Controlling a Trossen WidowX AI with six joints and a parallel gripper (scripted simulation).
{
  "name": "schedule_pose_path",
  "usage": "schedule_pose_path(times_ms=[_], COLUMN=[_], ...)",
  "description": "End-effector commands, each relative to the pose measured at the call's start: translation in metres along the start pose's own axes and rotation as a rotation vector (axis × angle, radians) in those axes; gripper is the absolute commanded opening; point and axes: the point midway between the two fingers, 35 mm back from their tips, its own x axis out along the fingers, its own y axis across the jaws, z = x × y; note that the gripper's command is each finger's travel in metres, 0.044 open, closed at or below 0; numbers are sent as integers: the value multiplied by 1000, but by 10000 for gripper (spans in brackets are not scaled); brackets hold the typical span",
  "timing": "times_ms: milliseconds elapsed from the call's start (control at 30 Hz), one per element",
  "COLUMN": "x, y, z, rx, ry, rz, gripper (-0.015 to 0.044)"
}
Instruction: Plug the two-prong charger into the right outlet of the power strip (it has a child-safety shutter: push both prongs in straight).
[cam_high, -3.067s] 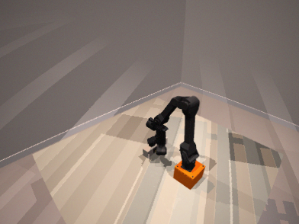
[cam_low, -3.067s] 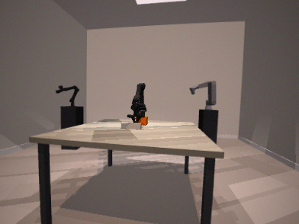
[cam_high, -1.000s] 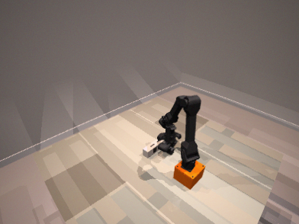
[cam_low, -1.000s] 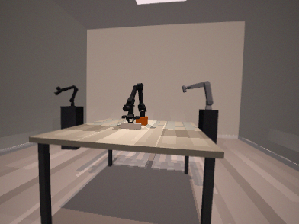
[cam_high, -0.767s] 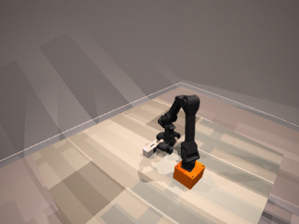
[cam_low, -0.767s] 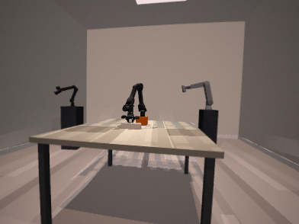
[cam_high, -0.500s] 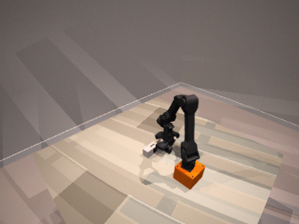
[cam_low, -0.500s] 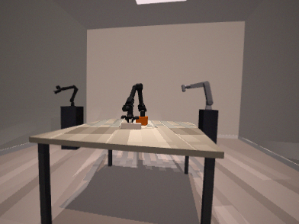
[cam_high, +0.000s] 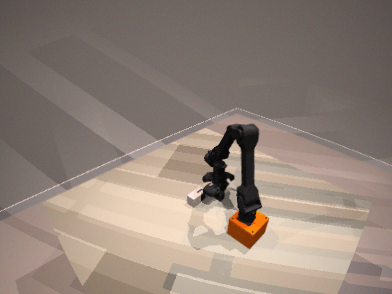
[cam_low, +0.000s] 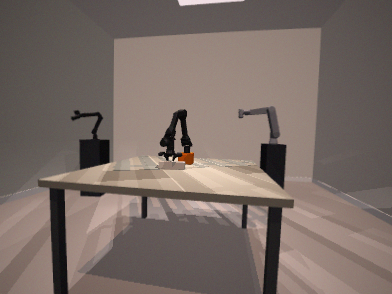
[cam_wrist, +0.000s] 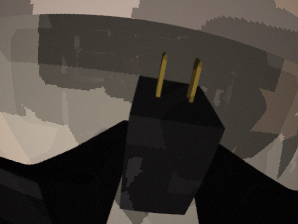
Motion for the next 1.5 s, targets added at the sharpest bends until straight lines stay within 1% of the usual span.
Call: schedule_pose_path(times_ms=[0, 1467], x=[1, 0], y=[1, 1], z=[0, 9], rx=[5, 5], ry=[2, 2], rz=[7, 7], gripper=[0, 0])
